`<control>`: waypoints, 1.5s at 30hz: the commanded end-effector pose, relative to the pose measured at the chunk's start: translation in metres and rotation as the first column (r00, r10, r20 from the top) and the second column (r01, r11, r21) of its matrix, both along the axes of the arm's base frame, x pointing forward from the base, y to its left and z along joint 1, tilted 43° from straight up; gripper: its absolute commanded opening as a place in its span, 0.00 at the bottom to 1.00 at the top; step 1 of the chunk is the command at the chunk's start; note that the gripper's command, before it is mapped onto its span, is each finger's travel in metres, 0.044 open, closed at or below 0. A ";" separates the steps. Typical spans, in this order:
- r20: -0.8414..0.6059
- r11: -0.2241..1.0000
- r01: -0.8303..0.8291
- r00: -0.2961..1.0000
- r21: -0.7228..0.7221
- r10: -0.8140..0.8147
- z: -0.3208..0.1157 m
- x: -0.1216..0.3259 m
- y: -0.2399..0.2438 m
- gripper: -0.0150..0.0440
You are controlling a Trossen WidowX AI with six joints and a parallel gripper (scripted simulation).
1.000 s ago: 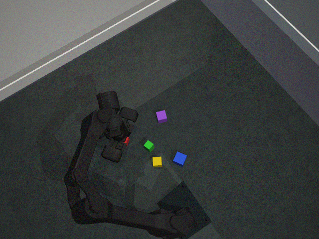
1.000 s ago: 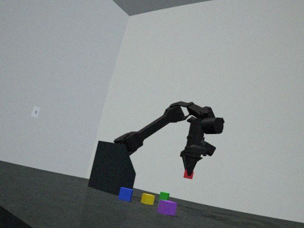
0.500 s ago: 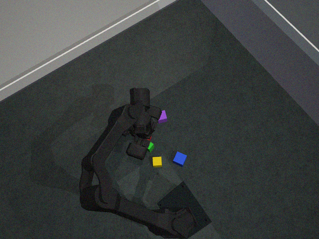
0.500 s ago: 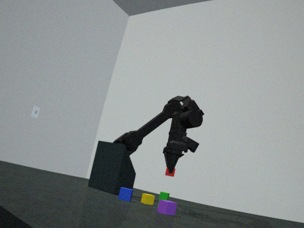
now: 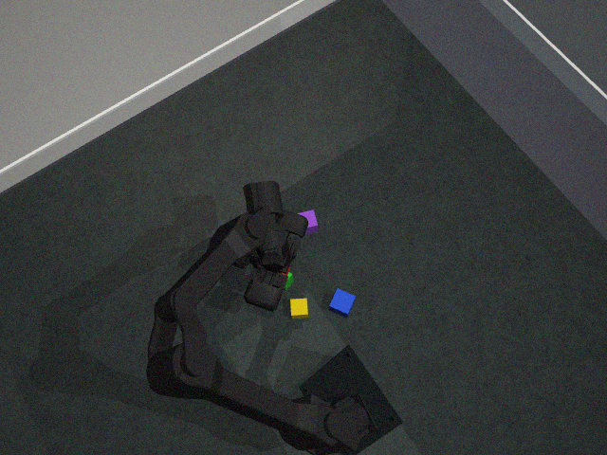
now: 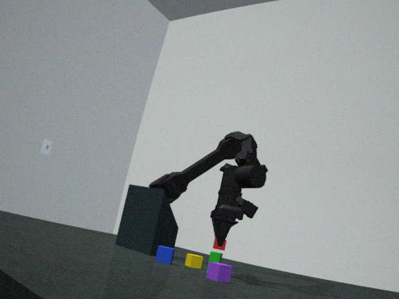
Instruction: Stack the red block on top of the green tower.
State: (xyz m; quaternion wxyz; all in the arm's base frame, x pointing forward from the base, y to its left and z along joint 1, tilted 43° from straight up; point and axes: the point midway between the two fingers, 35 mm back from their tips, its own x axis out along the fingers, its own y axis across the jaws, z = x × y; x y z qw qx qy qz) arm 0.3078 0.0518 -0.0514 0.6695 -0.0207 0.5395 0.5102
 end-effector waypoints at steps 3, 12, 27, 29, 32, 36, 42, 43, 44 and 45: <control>-0.008 1.000 0.002 1.000 0.007 -0.002 -0.006 -0.003 0.007 0.25; -0.008 1.000 0.002 1.000 0.007 -0.002 -0.006 -0.003 0.007 0.25; -0.008 1.000 0.002 1.000 0.006 -0.002 -0.003 -0.002 0.004 0.25; -0.010 1.000 -0.001 1.000 0.002 0.001 -0.006 -0.003 0.006 0.34; -0.010 1.000 -0.001 1.000 0.002 0.001 -0.006 -0.003 0.006 0.48; -0.010 1.000 -0.001 1.000 0.002 0.001 -0.006 -0.003 0.006 0.65; -0.010 1.000 -0.001 1.000 0.002 0.001 -0.006 -0.003 0.006 0.92; -0.010 1.000 -0.001 1.000 0.002 0.001 -0.006 -0.003 0.006 0.97; -0.010 1.000 -0.001 1.000 0.002 0.001 -0.006 -0.003 0.006 1.00; -0.010 1.000 -0.001 1.000 0.002 0.001 -0.006 -0.003 0.006 1.00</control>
